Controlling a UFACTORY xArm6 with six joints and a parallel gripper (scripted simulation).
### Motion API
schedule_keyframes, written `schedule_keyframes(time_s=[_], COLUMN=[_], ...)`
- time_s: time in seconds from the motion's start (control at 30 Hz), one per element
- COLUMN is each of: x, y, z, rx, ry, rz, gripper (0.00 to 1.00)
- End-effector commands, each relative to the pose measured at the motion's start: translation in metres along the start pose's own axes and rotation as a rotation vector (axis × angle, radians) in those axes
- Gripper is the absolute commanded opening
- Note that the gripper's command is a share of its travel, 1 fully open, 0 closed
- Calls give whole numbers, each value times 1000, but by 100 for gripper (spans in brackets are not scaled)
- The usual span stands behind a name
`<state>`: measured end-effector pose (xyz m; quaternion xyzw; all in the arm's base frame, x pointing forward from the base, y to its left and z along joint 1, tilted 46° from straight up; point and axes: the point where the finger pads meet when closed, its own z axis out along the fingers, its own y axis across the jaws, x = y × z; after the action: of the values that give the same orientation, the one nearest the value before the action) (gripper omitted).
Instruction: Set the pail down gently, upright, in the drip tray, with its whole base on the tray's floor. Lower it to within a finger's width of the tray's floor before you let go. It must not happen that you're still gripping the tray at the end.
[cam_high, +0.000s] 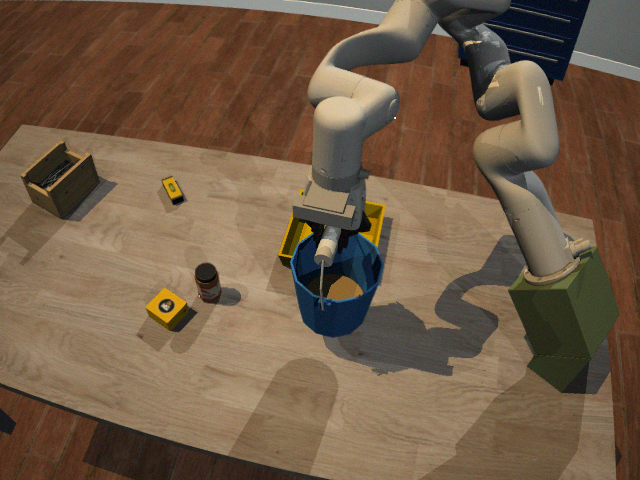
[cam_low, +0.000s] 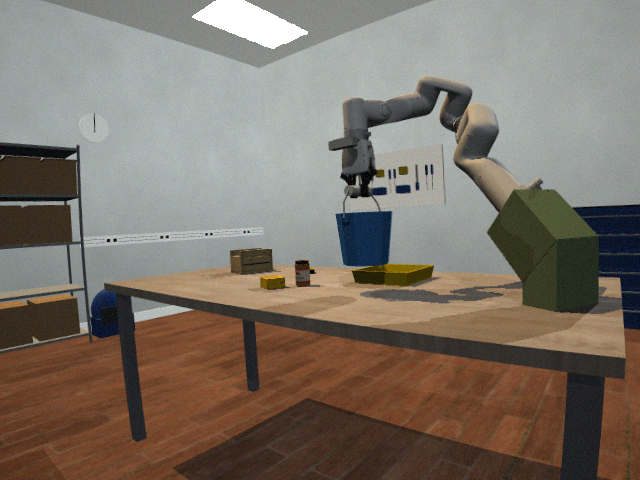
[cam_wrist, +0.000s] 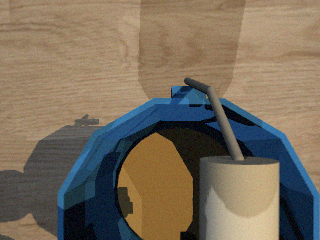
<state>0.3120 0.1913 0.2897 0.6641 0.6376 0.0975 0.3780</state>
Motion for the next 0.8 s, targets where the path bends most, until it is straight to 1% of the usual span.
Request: schedule_keyframes(time_s=[0.0, 0.43, 0.5, 0.77], x=[-5, -34, -34, -56], y=[2, 9, 9, 14], z=[-1, -1, -1, -1], rx=[-1, -1, -1, -1], ry=[3, 3, 3, 3], rz=[1, 1, 1, 1], gripper=[0, 0, 0, 0])
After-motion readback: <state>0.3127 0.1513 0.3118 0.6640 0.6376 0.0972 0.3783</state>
